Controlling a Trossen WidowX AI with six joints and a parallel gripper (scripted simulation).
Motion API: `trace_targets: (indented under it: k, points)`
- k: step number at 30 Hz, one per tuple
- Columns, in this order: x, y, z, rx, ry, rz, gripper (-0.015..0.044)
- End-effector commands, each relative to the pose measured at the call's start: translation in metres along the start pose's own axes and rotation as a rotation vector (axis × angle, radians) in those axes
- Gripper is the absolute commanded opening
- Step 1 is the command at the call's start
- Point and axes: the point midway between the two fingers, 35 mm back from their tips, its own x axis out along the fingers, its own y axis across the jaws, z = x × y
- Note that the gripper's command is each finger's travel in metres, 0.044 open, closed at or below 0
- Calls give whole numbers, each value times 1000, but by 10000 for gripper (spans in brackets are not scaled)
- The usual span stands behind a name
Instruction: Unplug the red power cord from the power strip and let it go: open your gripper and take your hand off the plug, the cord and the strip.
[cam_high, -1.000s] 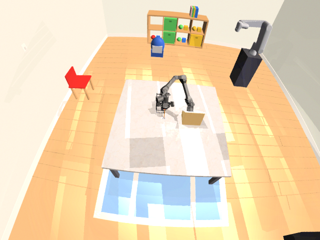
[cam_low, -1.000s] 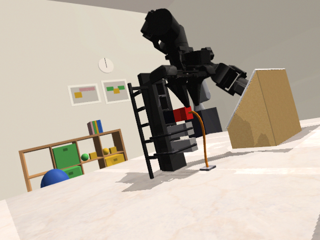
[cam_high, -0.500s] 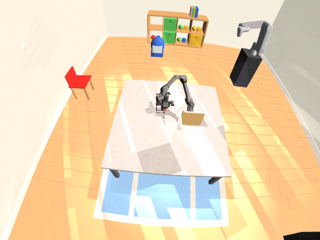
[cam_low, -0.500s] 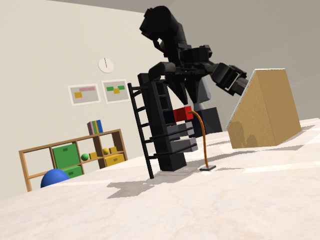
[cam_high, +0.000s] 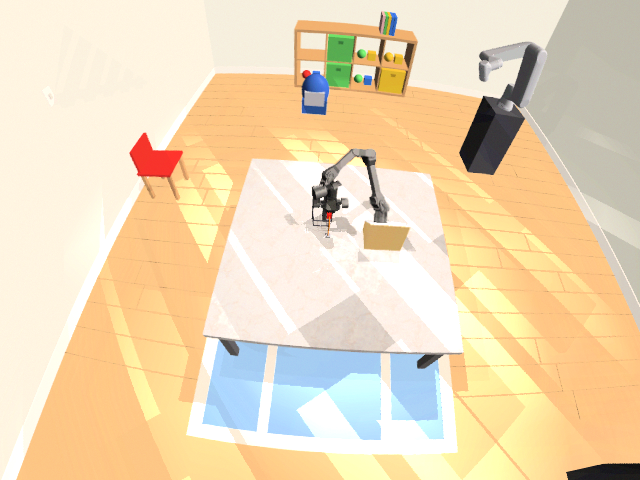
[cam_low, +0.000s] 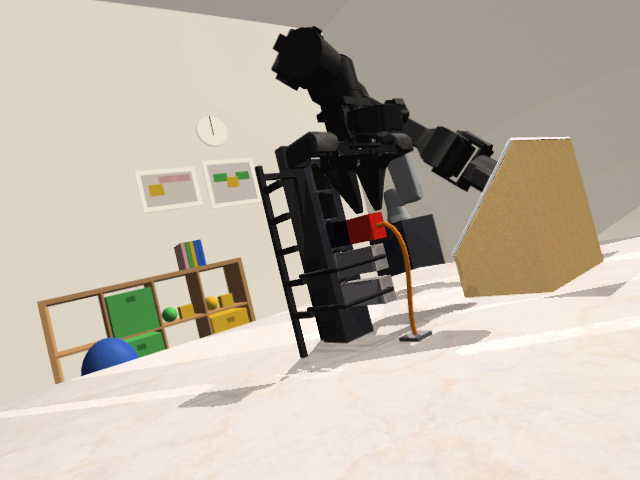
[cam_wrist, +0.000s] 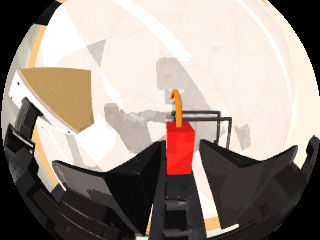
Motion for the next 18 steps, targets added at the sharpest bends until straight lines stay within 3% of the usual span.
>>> trace_targets:
  k: [1, 14, 18]
  points:
    - [1, 1, -5, -4, 5, 2, 160]
    - [13, 1, -5, -4, 6, 2, 160]
    - [10, 0, -4, 1, 1, 1, 75]
